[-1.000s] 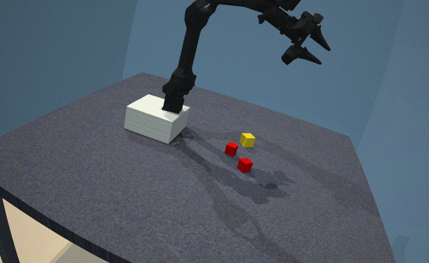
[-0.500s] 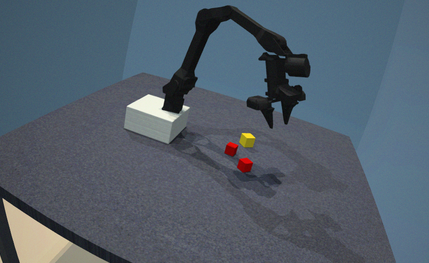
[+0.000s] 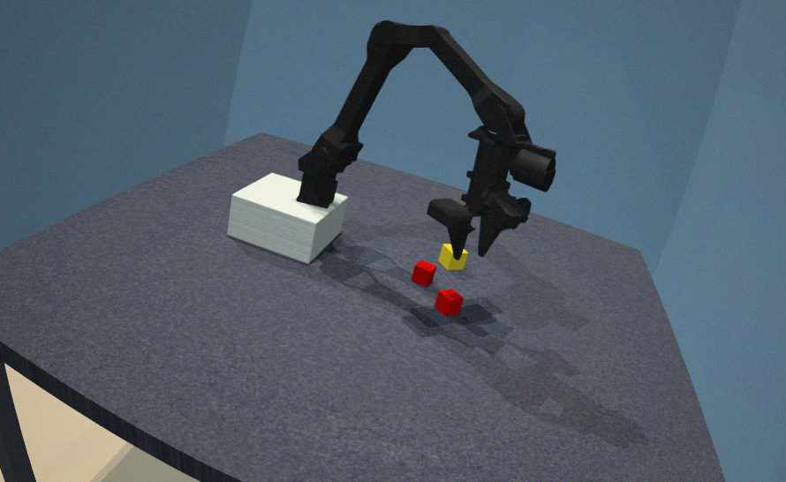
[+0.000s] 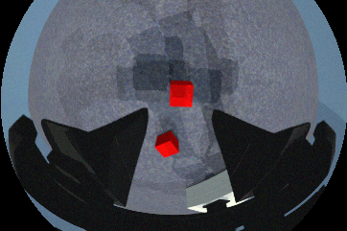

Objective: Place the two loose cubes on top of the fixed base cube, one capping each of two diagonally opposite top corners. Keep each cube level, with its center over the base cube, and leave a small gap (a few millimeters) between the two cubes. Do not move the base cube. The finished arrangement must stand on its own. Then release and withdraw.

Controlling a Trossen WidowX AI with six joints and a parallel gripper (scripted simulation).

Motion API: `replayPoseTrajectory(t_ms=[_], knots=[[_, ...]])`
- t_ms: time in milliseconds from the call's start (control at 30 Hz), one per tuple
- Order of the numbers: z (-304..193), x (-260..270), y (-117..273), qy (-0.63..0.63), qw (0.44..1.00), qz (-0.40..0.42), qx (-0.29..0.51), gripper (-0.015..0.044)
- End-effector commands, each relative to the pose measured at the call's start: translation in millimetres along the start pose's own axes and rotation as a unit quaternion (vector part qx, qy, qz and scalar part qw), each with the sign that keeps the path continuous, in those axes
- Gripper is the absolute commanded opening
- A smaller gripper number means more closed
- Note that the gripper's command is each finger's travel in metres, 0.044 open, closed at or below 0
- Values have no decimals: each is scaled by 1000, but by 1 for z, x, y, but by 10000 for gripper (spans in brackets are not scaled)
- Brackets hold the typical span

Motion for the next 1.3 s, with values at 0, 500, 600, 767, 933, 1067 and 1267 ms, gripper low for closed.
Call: replayPoseTrajectory(t_ms=[0,500,600,767,933,1067,1267], knots=[[-6,-3,-39,3,1000,-9,15,265],[-7,-3,-63,3,1000,-9,15,265],[-7,-3,-68,3,1000,-9,15,265],[-7,-3,-76,3,1000,-9,15,265],[-8,-4,-84,3,1000,-9,15,265],[-8,-4,-90,3,1000,-9,15,265],[-8,-4,-93,3,1000,-9,15,186]])
Point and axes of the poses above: the point midway between the two fingers, 35 mm back from their tips, its own y axis back along the fingers, its own x axis across the jaws, z = x × y, the point moved 6 cm from there along y, back along the fingers, and after that the axes turned 3 degrees about y, right-handed, at the moved point
